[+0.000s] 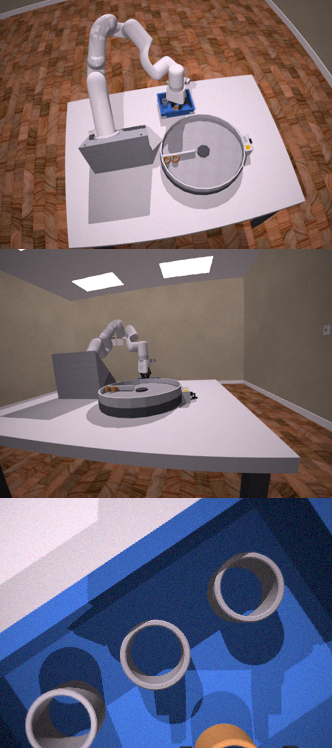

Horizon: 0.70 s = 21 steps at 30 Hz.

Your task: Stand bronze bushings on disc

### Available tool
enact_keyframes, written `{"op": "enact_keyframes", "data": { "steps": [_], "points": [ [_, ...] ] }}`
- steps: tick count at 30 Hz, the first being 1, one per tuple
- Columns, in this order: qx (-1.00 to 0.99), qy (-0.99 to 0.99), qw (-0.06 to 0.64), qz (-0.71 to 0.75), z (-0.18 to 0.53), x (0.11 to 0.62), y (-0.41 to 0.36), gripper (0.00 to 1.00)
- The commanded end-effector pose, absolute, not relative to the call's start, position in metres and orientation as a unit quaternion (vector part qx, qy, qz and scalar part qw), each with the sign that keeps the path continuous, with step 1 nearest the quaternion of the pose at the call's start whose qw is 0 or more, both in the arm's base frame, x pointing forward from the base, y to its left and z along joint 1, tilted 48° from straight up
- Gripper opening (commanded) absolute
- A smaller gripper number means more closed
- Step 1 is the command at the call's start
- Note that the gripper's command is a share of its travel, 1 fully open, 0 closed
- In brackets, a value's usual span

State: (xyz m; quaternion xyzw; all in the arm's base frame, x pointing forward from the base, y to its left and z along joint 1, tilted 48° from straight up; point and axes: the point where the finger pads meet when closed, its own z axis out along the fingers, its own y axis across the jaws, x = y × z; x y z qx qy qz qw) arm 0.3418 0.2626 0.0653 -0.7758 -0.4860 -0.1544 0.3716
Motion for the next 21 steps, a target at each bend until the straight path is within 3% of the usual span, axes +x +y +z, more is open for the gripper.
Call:
{"op": "enact_keyframes", "data": {
  "steps": [1, 21],
  "points": [
    [-0.776, -0.486, 0.371, -0.156, 0.0656, 0.3429, 0.2628, 0.41],
    [-0.776, -0.486, 0.371, -0.156, 0.0575, 0.3414, 0.2716, 0.41]
  ]
}}
